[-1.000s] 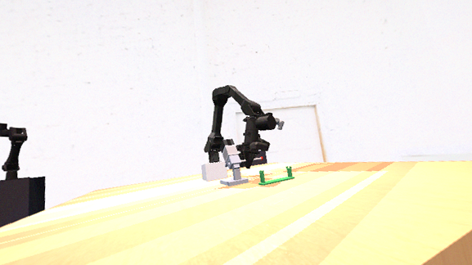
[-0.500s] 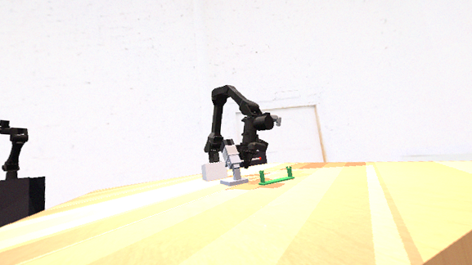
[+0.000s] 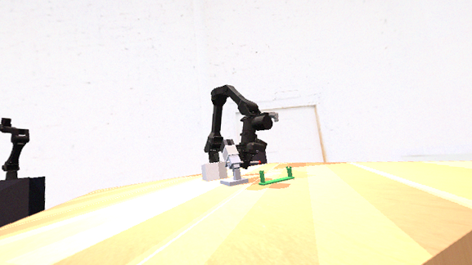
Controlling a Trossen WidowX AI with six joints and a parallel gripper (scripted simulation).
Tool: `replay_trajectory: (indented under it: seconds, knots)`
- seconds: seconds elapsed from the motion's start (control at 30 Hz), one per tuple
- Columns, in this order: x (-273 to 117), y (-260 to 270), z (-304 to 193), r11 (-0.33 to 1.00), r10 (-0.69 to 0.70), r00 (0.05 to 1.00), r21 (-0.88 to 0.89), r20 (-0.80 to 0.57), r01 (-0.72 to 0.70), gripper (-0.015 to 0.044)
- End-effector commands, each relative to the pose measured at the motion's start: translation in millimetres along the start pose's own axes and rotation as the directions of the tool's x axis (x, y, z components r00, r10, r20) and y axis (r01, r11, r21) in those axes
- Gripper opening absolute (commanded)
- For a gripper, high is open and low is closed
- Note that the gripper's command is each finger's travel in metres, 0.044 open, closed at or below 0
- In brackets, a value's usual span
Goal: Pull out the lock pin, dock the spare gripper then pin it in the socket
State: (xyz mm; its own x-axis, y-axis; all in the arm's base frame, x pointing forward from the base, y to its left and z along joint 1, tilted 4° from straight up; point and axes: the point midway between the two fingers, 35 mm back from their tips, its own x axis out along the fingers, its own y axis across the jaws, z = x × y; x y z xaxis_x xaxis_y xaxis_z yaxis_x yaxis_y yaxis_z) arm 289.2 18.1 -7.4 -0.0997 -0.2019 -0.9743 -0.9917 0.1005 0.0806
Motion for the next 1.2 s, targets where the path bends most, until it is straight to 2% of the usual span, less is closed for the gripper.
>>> replay_trajectory:
  seconds: [0.0, 0.07, 1.17]
  knots:
    - [0, 0, 0, 1.0, 0.0, 1.0, 0.0, 0.0, 0.0, 0.0157]
    - [0, 0, 0, 1.0, 0.0, 1.0, 0.0, 0.0, 0.0, 0.02]
    - [-53, 9, 26, 0.999, 0.036, 0.999, -0.021, -0.024, -0.037, 0.02]
